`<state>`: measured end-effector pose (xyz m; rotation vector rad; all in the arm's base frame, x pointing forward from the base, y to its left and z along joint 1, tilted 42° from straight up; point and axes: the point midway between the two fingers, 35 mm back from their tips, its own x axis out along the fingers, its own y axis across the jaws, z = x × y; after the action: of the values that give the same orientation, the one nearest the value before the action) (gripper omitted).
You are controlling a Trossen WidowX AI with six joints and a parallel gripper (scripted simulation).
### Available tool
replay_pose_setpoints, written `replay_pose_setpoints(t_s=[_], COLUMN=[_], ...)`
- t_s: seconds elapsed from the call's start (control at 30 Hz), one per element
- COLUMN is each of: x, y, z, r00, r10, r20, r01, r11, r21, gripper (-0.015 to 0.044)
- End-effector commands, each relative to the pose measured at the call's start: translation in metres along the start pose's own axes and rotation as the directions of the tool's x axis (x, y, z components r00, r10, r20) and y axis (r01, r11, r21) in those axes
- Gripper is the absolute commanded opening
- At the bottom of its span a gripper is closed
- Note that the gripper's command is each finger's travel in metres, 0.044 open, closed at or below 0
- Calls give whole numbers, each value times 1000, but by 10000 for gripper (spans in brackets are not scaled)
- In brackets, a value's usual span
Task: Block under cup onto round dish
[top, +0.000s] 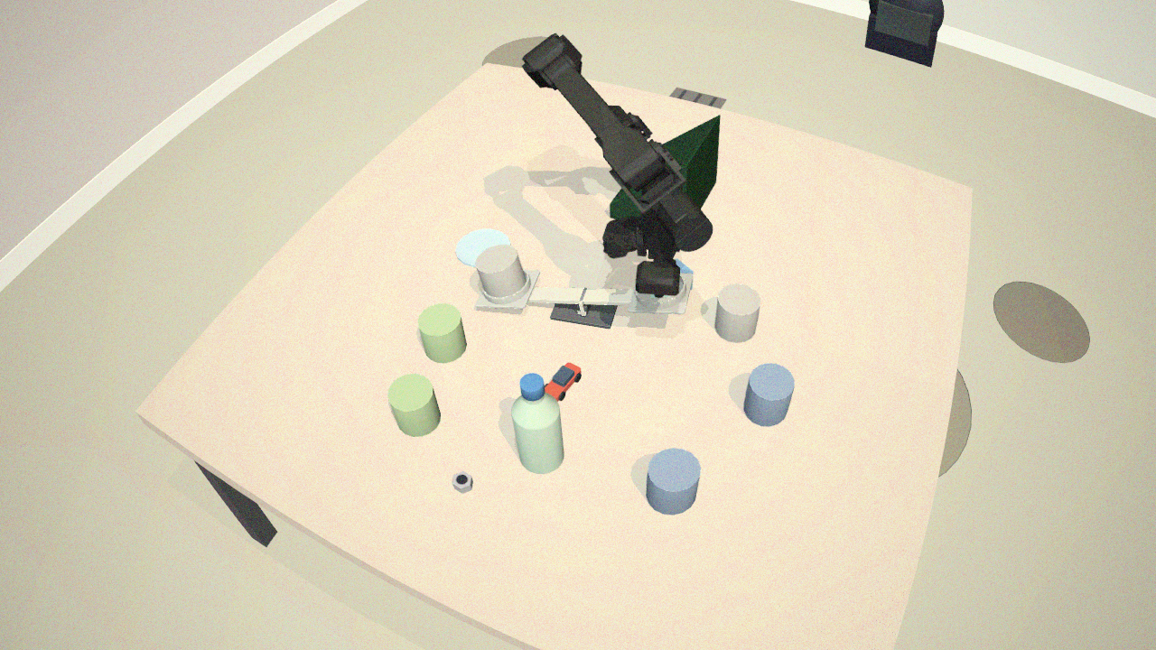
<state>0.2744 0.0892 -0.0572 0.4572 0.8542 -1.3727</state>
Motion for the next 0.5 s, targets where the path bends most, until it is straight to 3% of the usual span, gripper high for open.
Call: replay_pose_setpoints(t_s=[0.0,0.2,0.33,0.47], x=[2,2,-6,-27], y=[0,0,0,2], z=[0,0,0,-1], r00=[1000,1000,1000,1000], r10=[1,1,0,0], r20=[3,3,2,0], r01=[-1,-1,0,0], r11=[1000,1000,1000,1000], r21=[-4,-4,-10,-15], gripper=[129,89,0,0])
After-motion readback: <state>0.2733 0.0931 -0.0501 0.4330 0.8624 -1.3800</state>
